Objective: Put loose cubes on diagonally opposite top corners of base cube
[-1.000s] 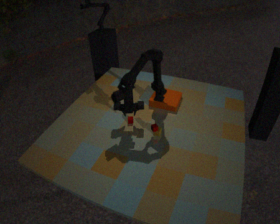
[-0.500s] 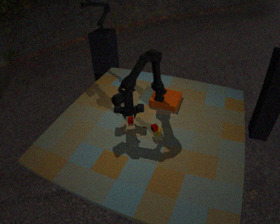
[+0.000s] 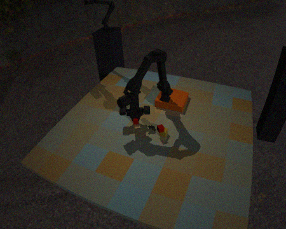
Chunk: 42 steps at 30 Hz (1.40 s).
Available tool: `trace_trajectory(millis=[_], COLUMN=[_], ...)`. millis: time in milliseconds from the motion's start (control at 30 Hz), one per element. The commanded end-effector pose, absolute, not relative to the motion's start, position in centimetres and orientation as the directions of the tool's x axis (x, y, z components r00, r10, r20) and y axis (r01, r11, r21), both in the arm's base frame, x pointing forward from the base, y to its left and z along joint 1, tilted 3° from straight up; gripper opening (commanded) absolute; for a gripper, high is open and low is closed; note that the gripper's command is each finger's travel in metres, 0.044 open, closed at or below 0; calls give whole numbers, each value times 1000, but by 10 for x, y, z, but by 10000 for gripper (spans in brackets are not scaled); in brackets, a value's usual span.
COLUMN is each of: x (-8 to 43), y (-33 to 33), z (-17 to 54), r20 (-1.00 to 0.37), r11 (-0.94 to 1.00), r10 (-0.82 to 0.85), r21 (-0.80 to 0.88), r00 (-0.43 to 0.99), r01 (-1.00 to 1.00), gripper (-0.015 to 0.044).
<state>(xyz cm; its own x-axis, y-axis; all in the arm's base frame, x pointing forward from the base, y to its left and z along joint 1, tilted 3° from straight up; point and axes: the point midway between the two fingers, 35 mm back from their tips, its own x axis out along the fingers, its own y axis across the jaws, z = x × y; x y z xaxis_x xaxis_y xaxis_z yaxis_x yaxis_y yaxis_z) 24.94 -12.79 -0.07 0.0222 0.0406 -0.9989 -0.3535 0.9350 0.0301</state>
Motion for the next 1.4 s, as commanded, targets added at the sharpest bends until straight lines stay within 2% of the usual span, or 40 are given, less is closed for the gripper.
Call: trace_trajectory(millis=[0, 1367], x=[248, 248], y=[-127, -131], z=[-2, 108], r20=[-999, -999], r11=[937, 940], r10=[42, 40], r21=[33, 33], r00=[16, 15], r01=[-348, -340], gripper=[105, 105])
